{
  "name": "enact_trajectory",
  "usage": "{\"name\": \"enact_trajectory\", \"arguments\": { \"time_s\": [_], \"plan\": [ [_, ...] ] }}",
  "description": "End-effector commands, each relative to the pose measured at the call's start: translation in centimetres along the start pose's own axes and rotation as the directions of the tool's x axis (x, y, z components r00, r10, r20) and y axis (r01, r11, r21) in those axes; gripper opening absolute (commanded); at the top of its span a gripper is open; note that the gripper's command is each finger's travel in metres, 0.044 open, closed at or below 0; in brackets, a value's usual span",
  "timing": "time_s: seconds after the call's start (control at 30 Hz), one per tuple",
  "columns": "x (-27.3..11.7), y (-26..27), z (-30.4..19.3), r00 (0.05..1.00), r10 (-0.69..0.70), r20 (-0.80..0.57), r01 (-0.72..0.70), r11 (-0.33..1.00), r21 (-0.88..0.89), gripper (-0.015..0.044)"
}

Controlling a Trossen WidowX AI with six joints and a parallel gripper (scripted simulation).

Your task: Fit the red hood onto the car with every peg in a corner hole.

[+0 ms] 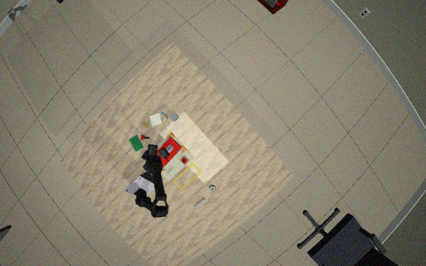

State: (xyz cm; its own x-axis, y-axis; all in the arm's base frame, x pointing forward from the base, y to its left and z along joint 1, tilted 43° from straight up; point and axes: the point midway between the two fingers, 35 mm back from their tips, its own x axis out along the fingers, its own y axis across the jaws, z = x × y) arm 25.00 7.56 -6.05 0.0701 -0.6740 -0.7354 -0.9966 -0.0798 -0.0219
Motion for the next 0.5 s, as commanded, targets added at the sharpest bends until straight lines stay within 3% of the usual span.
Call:
{"name": "enact_trajectory", "arguments": {
  "time_s": [0.0, 0.47],
  "plan": [
    [-1.0, -0.2, 0.1, 1.000, -0.006, 0.011, 0.006, 1.000, 0.006, 0.0000],
    [-5.3, -0.1, 0.1, 1.000, -0.005, 0.013, 0.005, 1.000, 0.006, 0.0000]
  ]
}}
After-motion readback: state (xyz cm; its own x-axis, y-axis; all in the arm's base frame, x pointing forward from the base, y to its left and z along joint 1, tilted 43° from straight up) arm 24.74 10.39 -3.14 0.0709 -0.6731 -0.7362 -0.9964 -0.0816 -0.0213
